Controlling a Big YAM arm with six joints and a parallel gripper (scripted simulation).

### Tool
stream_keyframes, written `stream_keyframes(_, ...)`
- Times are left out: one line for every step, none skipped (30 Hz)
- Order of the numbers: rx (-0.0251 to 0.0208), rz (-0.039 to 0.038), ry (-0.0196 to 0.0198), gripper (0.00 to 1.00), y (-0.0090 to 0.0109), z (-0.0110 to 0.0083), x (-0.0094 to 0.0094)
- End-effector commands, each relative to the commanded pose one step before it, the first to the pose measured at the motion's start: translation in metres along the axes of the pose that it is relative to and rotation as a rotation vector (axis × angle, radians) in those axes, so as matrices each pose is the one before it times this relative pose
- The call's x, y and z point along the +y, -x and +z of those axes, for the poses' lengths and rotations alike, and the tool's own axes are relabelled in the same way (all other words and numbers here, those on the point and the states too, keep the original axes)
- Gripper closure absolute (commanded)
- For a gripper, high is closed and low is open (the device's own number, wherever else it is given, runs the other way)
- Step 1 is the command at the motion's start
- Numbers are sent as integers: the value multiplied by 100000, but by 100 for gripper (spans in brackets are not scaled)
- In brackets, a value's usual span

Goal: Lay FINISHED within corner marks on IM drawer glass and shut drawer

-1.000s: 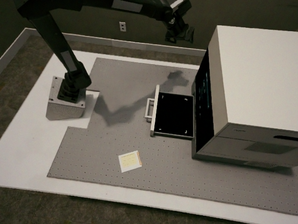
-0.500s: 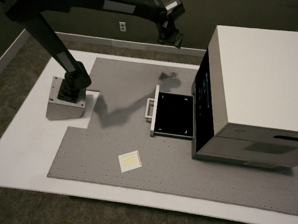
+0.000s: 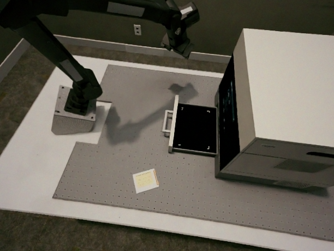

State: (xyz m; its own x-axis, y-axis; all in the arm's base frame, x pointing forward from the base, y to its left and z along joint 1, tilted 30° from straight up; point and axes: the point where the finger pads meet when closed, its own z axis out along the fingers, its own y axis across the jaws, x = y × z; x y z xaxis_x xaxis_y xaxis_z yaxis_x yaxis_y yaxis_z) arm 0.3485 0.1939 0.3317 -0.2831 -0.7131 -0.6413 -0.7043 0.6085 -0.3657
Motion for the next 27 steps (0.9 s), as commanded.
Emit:
stream_keyframes(1697,4487,2180,0,-1385,-771,1225)
stream_keyframes(90,-378,-151,0,-324,-43,431)
stream_keyframes(0,0,0,0,0,0,0)
stream_keyframes(0,0,0,0,0,0,0)
stream_keyframes(1607,2848,2083,0,-560,-47,-42)
stream_keyframes(4039,2569,3000,0,-828,960,139)
stream_keyframes(-713,1769,1564,0,756,-678,-165)
stream_keyframes(1692,1482,2192,0,-939,119,544)
stream_keyframes(-1145,-71,-471,0,-724,-561,478)
stream_keyframes(-295,-1126,959,0,-207,6,807)
stream_keyframes(45,-658,38,0,-321,-1,506)
stream_keyframes(49,6,-66,0,-400,-13,293)
stream_keyframes(5,2,3,0,-110,-4,86)
stream_keyframes(1226,1931,2899,0,-348,-50,420)
stream_keyframes(1845,3744,847,0,-661,-75,-437)
stream_keyframes(1194,1939,2173,0,-280,-113,252)
stream_keyframes(2872,1882,2548,0,-359,579,208)
stream_keyframes(-1310,-168,-436,0,-607,-468,402)
stream_keyframes(-140,-1373,1034,0,-274,56,813)
stream_keyframes(0,0,0,0,0,0,0)
stream_keyframes(0,0,0,0,0,0,0)
stream_keyframes(156,-510,-222,0,-397,29,369)
stream_keyframes(1412,2416,2472,0,-416,-30,248)
stream_keyframes(1658,3566,1049,0,-557,-61,-286)
stream_keyframes(2196,2140,2319,0,-461,213,250)
stream_keyframes(3256,2280,2533,0,-529,584,188)
stream_keyframes(-2374,-470,-632,0,-328,-714,362)
